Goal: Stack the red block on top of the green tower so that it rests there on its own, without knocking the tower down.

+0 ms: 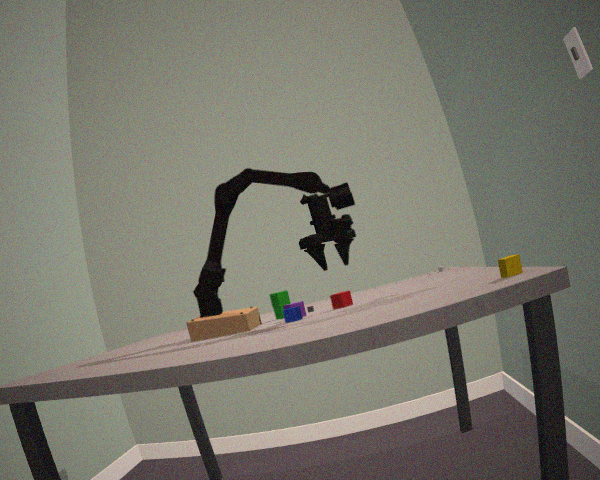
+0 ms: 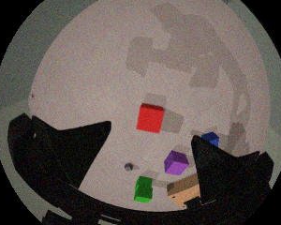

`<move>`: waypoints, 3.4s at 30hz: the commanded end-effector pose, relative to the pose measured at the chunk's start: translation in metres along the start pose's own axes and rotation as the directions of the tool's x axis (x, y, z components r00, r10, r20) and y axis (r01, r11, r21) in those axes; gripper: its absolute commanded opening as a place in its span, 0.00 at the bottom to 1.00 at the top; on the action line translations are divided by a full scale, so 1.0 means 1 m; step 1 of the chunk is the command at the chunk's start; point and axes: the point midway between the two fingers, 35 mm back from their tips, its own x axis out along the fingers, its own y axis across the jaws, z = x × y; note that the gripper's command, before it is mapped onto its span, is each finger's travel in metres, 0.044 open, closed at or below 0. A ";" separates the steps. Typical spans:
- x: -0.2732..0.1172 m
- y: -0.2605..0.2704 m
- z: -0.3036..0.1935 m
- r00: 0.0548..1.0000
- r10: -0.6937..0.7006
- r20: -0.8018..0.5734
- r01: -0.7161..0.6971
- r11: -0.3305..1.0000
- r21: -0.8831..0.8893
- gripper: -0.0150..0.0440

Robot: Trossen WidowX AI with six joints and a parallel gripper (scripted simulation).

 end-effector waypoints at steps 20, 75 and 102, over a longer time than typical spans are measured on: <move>0.056 0.005 -0.015 0.999 -0.006 -0.054 0.007 1.000 0.016 1.00; 0.107 0.003 -0.017 0.998 -0.006 -0.054 0.007 1.000 0.016 1.00; 0.066 0.003 -0.014 0.999 -0.006 -0.054 0.007 1.000 0.016 0.25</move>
